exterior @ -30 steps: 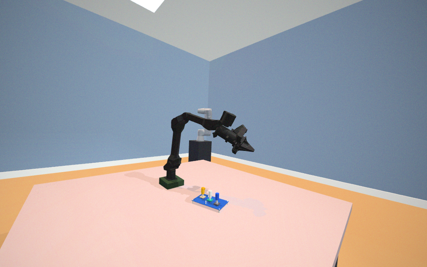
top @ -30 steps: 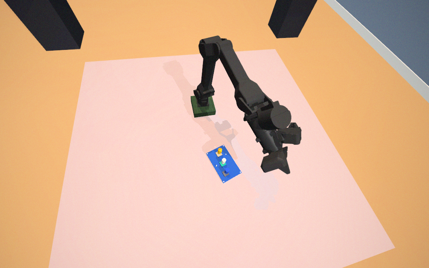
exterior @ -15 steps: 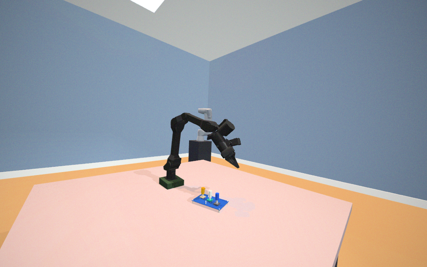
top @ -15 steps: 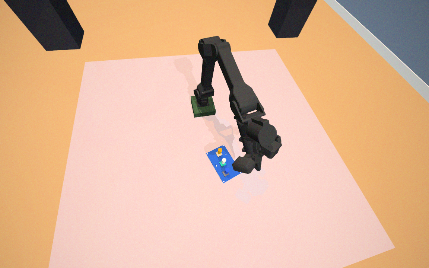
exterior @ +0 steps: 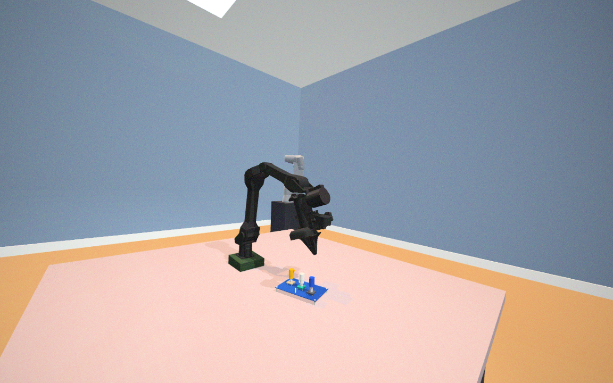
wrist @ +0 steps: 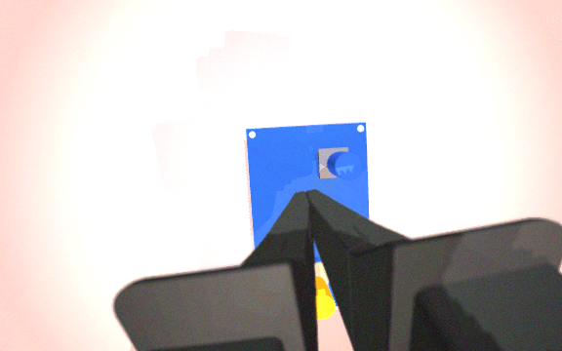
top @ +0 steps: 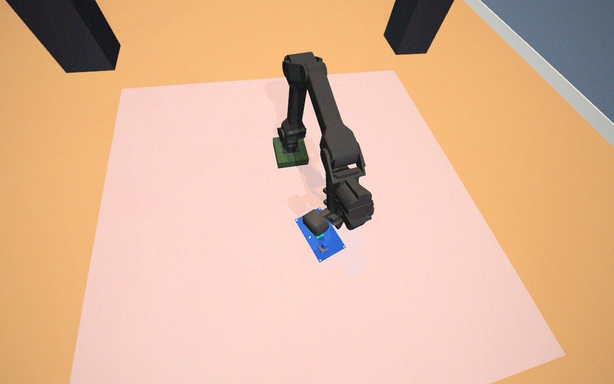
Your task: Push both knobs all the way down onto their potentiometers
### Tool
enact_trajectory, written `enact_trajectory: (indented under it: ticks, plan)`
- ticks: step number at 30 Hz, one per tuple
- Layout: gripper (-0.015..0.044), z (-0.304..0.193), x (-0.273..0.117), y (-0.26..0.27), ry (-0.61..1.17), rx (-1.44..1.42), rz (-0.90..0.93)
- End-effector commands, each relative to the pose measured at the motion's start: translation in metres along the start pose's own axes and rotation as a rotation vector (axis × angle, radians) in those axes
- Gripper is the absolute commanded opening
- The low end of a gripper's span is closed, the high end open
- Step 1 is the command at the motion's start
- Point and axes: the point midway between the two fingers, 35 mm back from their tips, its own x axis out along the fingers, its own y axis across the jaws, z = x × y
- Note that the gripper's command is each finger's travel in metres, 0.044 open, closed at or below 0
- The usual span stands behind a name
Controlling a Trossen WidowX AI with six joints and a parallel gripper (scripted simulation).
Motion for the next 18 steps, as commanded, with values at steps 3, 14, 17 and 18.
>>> enact_trajectory:
  ticks: [3, 14, 17, 18]
  plan:
    - [0.0, -0.041, 0.001, -0.004, 0.17, 0.144, -0.006]
    - [0.0, -0.08, -0.004, -0.005, 0.337, 0.278, -0.023]
    - [0.0, -0.08, -0.002, -0.005, 0.337, 0.278, -0.023]
    - [0.0, -0.083, 0.005, -0.005, 0.337, 0.278, -0.023]
